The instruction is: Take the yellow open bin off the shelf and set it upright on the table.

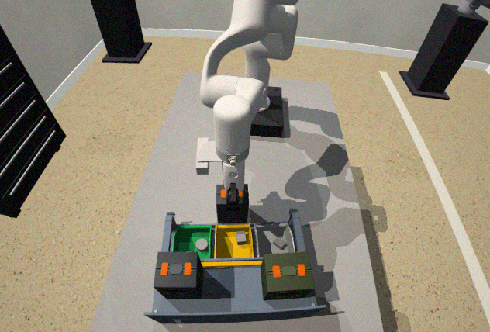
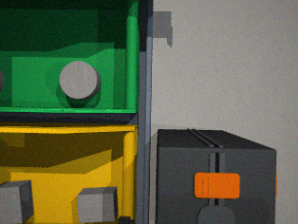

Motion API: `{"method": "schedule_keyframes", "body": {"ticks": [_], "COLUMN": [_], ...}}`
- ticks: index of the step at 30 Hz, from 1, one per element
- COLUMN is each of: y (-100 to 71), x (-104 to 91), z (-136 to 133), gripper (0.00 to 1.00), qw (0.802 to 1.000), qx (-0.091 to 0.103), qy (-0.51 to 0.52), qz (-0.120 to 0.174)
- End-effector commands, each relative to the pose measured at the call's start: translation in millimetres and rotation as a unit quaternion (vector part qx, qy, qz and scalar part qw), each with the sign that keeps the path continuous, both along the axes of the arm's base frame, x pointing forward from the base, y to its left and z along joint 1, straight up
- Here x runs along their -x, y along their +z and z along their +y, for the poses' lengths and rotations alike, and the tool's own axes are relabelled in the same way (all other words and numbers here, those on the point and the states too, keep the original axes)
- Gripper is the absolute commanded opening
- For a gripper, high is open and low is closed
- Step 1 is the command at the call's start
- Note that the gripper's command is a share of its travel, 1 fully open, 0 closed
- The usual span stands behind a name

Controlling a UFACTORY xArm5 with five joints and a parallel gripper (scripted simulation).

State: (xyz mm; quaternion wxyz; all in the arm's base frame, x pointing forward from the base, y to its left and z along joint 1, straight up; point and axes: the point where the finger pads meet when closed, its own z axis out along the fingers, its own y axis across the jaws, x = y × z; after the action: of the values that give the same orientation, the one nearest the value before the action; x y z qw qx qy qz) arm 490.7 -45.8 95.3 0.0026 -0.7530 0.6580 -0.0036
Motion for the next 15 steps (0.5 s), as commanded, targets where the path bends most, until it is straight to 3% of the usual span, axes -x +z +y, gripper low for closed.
{"method": "schedule_keyframes", "body": {"ticks": [1,15], "y": [1.1,1.1], "x": [-0.9,-0.9], "z": [-0.1,0.0], "gripper": [1.00,1.00], "qw": [1.000,1.000], "qx": [0.002,0.000], "qy": [-0.007,-0.007], "qz": [0.005,0.005]}}
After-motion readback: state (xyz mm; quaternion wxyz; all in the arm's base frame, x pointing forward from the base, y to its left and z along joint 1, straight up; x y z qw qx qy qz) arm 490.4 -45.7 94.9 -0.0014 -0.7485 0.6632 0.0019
